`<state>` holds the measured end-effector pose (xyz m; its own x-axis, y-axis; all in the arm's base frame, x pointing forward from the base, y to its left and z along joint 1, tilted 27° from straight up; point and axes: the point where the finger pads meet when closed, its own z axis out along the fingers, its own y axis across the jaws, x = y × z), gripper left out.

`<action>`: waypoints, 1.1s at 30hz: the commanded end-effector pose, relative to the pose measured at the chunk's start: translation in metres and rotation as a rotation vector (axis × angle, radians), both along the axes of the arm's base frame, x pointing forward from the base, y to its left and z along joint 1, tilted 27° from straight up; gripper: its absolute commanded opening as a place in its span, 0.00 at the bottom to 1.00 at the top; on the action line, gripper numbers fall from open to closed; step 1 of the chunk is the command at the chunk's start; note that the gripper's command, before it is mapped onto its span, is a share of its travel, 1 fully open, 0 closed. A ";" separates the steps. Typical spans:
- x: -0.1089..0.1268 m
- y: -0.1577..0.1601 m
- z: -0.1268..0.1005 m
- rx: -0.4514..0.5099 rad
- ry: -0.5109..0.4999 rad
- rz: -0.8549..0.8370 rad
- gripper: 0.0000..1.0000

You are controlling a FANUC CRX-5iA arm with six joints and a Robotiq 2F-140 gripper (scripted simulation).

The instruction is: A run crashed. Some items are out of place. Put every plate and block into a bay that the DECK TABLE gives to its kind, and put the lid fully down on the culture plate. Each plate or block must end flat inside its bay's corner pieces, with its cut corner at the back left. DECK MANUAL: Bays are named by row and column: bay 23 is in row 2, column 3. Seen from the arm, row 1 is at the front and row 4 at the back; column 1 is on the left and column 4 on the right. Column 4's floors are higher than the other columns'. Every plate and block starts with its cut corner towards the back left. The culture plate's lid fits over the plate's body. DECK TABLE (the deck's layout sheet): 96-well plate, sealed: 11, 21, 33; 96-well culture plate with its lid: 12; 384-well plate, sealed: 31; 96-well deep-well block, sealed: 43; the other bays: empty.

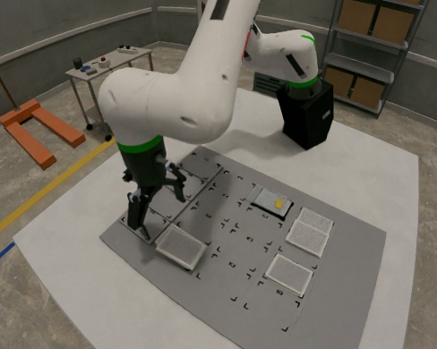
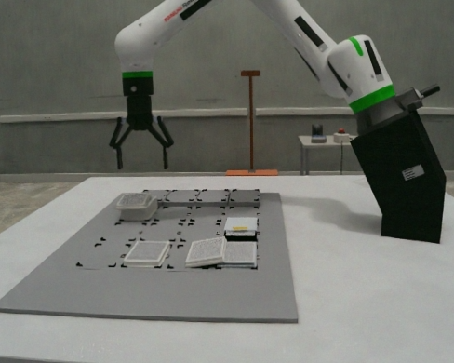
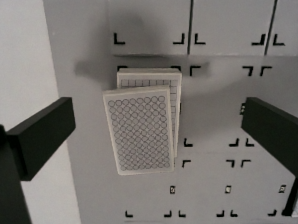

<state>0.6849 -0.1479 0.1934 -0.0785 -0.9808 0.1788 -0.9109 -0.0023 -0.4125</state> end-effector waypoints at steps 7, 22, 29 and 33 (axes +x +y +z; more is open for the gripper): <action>0.000 0.000 0.002 0.000 -0.002 0.000 1.00; -0.024 0.017 -0.019 -0.001 -0.002 0.001 0.70; -0.038 0.026 -0.030 0.000 -0.002 0.001 0.70; -0.049 0.033 -0.039 0.000 -0.002 0.001 0.70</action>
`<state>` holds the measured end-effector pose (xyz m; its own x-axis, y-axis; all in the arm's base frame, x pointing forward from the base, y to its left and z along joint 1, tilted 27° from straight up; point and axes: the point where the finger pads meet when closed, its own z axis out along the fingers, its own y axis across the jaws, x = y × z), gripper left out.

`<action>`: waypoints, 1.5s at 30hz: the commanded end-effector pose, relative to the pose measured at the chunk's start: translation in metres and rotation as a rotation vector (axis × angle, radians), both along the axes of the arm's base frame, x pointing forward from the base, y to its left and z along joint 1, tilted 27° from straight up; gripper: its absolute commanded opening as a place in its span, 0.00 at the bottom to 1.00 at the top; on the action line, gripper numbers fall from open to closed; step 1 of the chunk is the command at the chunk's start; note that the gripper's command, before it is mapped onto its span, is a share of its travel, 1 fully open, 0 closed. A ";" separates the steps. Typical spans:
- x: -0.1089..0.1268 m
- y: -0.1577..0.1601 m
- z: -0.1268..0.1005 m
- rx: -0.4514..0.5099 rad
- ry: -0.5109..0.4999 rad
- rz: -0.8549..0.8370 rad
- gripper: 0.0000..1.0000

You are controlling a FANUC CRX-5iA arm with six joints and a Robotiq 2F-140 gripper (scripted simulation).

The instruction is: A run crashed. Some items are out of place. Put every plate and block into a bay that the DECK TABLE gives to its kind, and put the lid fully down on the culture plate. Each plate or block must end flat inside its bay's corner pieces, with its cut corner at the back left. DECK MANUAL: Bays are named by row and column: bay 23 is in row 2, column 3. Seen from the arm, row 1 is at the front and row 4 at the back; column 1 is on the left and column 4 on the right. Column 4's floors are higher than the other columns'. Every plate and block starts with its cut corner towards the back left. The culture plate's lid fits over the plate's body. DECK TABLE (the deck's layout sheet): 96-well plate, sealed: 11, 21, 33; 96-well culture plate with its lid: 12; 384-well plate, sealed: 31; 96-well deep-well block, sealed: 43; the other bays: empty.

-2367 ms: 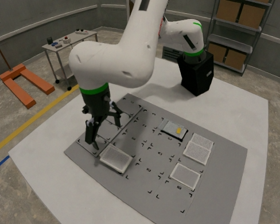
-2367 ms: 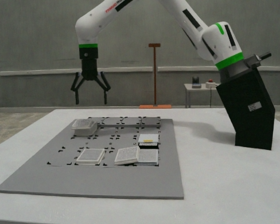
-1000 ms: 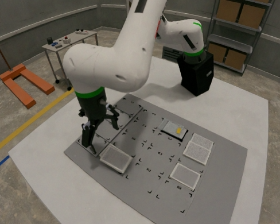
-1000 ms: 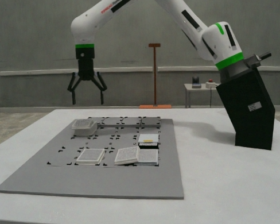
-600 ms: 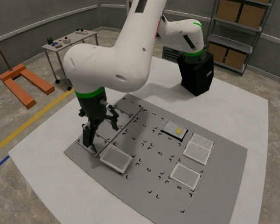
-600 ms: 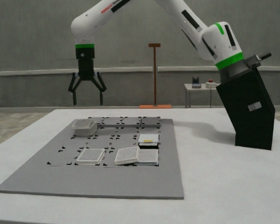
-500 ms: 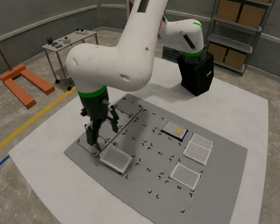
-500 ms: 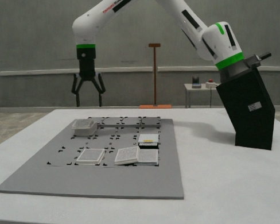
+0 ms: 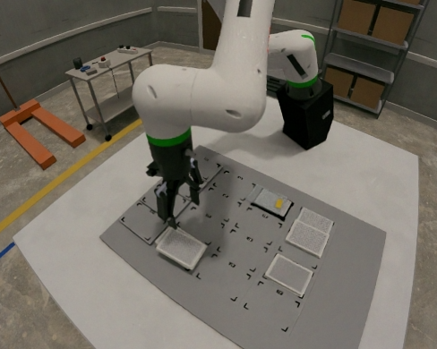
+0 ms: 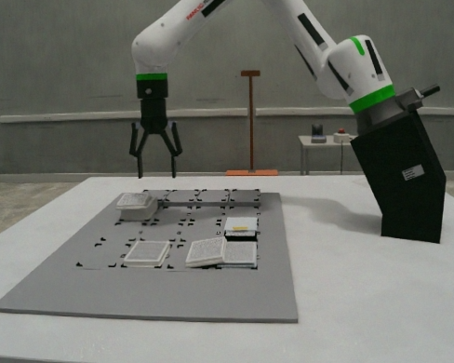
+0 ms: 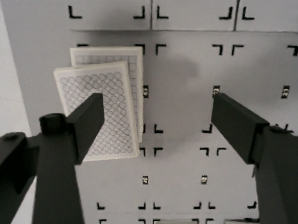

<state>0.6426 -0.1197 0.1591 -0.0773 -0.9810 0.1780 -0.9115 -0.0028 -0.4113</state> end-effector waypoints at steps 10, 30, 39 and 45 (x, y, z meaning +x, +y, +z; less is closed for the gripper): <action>-0.034 0.023 -0.027 -0.001 -0.003 0.000 0.70; -0.079 0.053 -0.063 -0.001 -0.003 0.000 0.70; -0.103 0.069 -0.083 -0.001 -0.003 0.000 0.70; -0.120 0.080 -0.096 -0.001 -0.003 0.000 0.70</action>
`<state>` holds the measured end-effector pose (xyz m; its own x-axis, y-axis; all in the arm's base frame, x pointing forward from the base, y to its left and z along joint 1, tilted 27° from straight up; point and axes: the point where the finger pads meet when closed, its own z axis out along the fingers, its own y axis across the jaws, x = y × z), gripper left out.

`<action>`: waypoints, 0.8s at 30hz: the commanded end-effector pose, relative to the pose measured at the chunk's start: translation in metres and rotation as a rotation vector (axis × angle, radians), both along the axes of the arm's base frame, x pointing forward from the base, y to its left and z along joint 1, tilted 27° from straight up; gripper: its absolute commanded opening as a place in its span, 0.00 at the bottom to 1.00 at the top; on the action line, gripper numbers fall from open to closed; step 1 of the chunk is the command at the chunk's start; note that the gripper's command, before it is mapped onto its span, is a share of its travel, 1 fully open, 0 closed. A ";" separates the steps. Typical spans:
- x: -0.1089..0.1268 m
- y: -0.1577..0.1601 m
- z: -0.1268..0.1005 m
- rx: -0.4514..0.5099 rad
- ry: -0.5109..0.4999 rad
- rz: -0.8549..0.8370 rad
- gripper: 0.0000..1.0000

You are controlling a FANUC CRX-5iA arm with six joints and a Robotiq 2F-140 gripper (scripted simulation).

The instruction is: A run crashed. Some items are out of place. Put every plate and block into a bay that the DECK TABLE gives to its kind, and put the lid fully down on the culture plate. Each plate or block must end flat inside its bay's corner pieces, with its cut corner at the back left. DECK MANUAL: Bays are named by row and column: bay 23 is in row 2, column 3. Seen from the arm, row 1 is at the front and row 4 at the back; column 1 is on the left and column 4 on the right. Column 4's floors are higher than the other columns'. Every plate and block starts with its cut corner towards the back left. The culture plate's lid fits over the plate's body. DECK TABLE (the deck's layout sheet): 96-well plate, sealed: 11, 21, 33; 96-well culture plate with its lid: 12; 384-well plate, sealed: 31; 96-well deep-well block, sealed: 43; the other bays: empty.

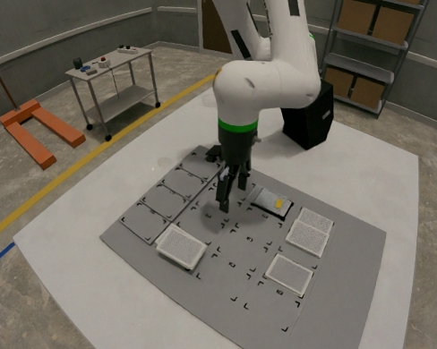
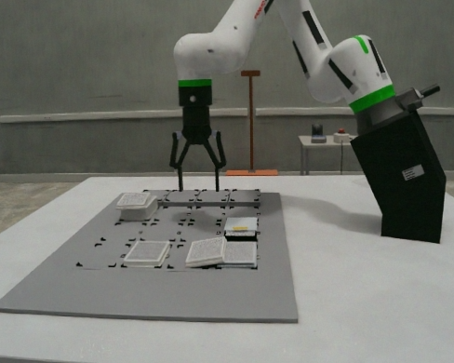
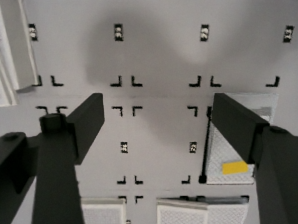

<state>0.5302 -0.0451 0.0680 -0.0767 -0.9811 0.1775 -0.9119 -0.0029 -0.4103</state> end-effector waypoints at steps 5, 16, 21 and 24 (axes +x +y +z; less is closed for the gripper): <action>-0.016 0.011 -0.012 -0.002 -0.004 -0.001 0.70; -0.046 0.032 -0.037 -0.002 -0.004 -0.001 0.70; -0.055 0.037 -0.044 -0.002 -0.004 -0.001 0.70; -0.063 0.043 -0.050 -0.002 -0.004 -0.001 0.70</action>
